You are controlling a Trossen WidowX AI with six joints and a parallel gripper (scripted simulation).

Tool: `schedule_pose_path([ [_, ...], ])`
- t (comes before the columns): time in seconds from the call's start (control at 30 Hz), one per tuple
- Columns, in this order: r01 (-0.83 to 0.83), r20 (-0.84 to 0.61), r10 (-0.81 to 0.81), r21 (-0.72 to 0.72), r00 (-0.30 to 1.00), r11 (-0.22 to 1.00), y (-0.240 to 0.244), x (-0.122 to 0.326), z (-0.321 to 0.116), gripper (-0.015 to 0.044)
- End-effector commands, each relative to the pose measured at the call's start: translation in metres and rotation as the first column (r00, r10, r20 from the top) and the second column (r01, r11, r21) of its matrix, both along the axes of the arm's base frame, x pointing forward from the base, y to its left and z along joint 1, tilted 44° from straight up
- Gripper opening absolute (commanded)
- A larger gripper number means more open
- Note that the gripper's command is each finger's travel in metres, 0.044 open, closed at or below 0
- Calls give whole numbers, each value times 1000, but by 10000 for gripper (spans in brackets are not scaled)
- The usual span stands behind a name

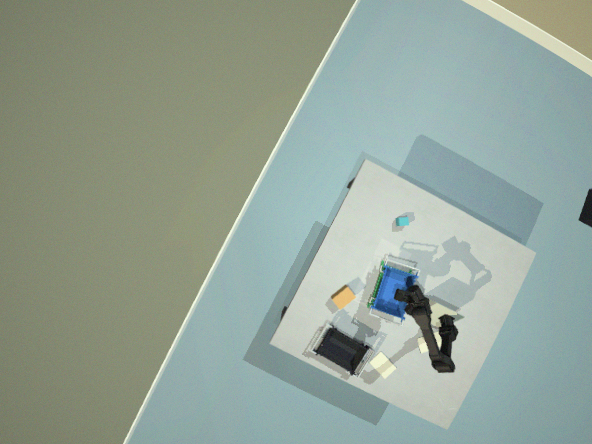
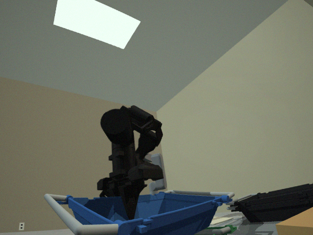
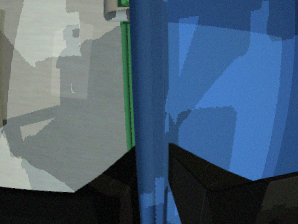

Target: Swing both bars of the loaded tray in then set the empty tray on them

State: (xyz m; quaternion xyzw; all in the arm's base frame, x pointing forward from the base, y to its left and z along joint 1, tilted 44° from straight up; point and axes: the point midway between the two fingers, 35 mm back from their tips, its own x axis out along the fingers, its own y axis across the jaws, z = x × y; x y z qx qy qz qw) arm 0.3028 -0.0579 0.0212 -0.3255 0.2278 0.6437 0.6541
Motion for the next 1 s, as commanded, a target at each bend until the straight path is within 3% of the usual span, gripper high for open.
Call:
schedule_pose_path([
  [0.0,-13,-18,13,-5,1000,1000,5,-3,-4,0],
  [0.97,-13,-18,13,-5,1000,1000,13,-5,-13,0],
])
